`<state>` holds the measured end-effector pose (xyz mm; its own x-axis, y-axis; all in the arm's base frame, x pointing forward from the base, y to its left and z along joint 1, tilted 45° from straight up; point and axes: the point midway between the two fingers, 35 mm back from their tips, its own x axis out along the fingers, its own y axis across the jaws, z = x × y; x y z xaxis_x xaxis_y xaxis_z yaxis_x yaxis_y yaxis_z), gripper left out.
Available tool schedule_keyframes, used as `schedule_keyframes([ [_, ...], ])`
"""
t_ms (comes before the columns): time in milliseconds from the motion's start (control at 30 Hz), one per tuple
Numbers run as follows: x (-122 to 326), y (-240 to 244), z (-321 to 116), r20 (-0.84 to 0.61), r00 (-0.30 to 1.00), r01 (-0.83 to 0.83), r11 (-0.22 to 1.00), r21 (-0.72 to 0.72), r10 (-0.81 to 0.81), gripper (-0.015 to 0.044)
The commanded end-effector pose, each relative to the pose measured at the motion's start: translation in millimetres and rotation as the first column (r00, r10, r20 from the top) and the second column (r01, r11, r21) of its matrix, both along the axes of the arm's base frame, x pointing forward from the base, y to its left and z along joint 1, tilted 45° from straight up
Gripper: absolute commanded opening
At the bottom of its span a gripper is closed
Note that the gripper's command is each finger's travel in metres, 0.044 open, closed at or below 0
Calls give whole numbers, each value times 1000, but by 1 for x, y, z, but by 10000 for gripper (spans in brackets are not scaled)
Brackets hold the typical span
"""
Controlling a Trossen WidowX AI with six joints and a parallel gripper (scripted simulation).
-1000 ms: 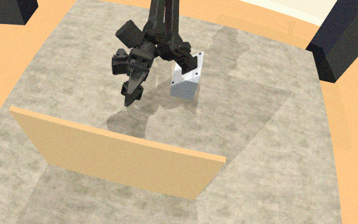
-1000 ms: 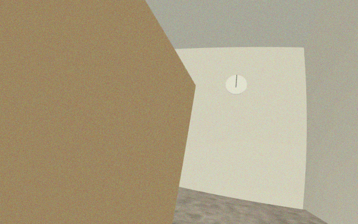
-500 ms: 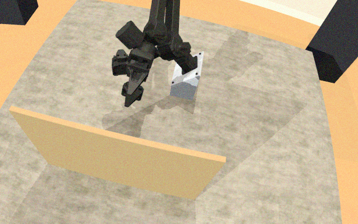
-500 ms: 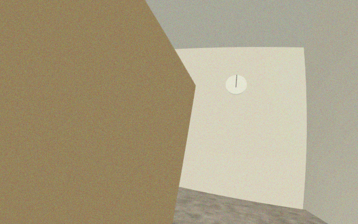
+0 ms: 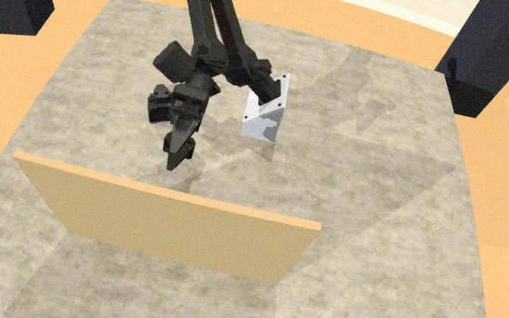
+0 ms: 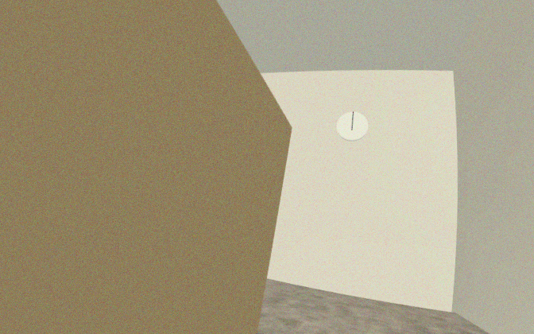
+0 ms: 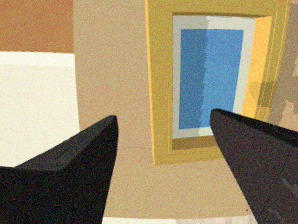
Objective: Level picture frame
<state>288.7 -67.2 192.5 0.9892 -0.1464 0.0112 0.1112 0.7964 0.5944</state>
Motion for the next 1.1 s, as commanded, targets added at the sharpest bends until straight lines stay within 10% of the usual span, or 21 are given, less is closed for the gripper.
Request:
schedule_keyframes([
  [0,25,-4,-5,1,1000,5,1000,4,-5,260],
  [1067,49,-7,-6,3,1000,5,1000,3,-5,260],
])
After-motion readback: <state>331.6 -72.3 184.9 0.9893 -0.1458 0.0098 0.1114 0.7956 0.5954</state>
